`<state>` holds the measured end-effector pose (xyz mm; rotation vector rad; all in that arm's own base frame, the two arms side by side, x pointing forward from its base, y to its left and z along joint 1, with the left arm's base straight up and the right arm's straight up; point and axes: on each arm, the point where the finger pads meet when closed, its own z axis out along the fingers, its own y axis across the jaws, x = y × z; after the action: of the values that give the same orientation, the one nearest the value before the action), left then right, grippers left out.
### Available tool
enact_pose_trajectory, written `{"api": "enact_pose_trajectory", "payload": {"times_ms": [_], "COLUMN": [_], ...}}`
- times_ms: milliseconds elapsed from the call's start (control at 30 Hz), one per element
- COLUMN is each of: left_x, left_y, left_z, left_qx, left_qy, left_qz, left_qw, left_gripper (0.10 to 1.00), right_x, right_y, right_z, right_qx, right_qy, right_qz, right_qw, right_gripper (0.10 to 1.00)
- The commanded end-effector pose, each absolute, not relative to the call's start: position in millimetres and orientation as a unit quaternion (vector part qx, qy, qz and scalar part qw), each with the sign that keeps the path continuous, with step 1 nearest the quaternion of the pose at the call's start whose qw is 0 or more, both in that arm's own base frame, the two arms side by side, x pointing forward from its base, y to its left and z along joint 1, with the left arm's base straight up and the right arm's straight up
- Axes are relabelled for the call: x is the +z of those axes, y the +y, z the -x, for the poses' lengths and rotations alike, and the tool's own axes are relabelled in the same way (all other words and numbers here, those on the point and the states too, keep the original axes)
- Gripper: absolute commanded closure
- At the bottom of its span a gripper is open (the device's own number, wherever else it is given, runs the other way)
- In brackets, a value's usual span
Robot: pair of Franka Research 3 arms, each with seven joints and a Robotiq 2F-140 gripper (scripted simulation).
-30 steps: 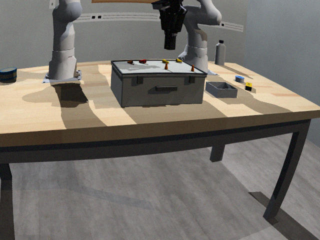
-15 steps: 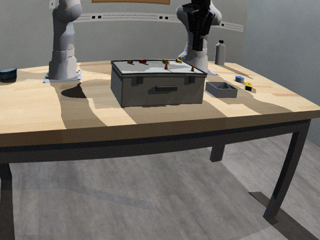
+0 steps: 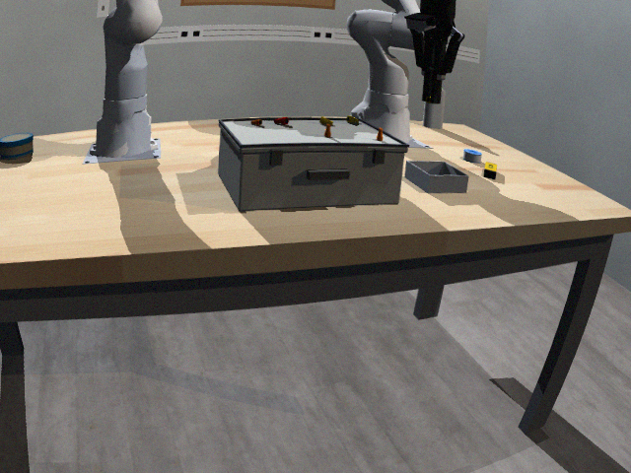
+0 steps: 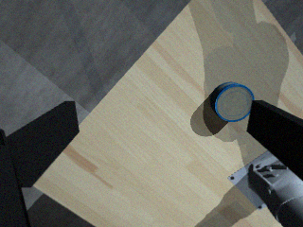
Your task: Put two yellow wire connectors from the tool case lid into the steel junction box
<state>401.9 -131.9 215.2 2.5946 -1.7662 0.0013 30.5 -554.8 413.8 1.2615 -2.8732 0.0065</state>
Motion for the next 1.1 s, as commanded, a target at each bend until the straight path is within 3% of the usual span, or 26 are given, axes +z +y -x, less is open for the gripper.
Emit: {"api": "enact_pose_trajectory", "payload": {"times_ms": [0,800,1067], "left_x": [215,214,170], "left_y": [-113,-97,-97], "left_z": [-401,-401,-401], "left_qx": [0.0,0.0,0.0], "left_qy": [-0.594,-0.594,-0.594], "left_qz": [-0.804,-0.804,-0.804], "left_qw": [0.0,0.0,0.0], "left_gripper": [0.95,0.95,0.95], "right_x": [414,414,414], "right_y": [-555,-555,-555], "right_z": [-31,-31,-31], "right_qx": [0.002,0.002,0.002], "right_qy": [-0.916,-0.916,-0.916], "right_qz": [-0.402,-0.402,-0.402], "right_qw": [0.002,0.002,0.002], "right_gripper": [0.098,0.098,0.098]}}
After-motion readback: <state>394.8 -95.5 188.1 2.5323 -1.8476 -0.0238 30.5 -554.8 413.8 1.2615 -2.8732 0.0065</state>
